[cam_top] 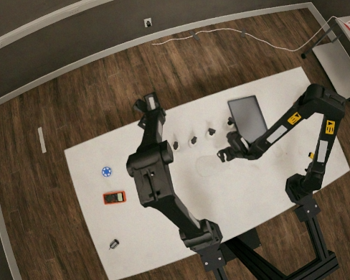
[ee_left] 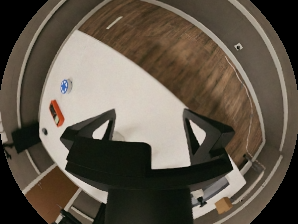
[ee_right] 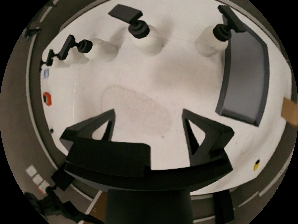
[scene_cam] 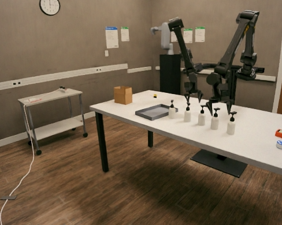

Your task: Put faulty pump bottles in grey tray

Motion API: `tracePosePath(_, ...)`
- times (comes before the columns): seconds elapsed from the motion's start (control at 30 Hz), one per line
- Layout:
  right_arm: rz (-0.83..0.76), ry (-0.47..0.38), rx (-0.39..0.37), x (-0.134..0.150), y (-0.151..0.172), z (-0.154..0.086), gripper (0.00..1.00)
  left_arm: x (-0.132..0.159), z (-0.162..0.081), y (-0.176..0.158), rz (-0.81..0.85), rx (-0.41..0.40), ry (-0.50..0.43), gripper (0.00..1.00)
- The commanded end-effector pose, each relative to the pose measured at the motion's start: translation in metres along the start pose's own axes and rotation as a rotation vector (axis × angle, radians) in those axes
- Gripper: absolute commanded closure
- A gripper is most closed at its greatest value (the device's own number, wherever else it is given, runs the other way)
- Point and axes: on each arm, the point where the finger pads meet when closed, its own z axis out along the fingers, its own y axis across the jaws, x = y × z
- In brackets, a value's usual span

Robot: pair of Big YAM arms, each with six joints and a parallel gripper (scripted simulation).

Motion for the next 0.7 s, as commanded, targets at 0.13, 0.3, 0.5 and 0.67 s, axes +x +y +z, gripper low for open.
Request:
tracePosePath(0.13, -0.062, -0.062, 0.01, -0.026, -0.022, -0.014, 0.0, -0.005, -0.003, -0.002, -0.005, 0.006, -0.009, 0.0)
tracePosePath(0.3, -0.123, -0.161, 0.069, -0.071, -0.09, -0.048, 0.0, 0.003, -0.011, -0.01, 0.036, 0.026, -0.015, 0.0)
tracePosePath(0.5, -0.119, -0.228, 0.122, -0.106, -0.153, -0.079, 0.0, 0.018, -0.043, -0.053, 0.176, 0.138, -0.069, 0.0)
tracePosePath(0.67, -0.078, -0.32, 0.151, -0.145, -0.204, -0.106, 0.0, 0.075, -0.109, -0.126, 0.373, 0.355, -0.153, 0.0)
